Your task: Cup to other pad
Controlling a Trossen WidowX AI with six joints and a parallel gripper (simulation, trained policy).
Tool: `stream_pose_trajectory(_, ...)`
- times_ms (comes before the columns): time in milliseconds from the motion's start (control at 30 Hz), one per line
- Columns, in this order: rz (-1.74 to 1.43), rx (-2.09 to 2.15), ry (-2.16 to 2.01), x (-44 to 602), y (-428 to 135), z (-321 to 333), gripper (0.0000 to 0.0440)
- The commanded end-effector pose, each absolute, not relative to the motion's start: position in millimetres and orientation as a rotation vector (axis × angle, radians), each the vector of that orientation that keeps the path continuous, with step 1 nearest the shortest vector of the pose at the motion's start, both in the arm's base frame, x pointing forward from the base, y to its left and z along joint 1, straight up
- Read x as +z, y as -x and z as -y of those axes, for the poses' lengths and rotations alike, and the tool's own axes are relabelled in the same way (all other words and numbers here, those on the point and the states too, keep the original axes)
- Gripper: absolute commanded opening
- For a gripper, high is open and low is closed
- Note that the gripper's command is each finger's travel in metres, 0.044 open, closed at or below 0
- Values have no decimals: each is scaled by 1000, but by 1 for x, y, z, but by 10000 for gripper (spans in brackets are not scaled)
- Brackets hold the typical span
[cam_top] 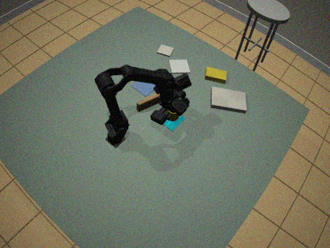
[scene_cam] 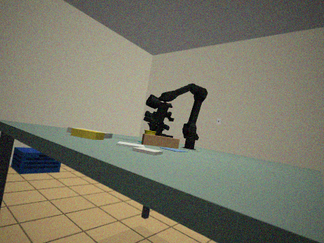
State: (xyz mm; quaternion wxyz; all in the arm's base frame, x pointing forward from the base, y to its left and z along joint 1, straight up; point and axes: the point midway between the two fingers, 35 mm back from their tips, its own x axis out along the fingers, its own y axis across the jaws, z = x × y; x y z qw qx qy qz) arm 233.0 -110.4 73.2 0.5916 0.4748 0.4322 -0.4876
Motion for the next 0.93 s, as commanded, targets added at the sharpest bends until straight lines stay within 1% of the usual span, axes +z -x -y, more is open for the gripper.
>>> stream_pose_trajectory(0, -980, -1110, -1122, 77, -232, 111, 173)
stream_pose_trajectory(333, -937, -1076, -1156, 89, -225, 109, 200)
stream_pose_trajectory(900, -822, -1040, -1209, 125, -213, 111, 299)
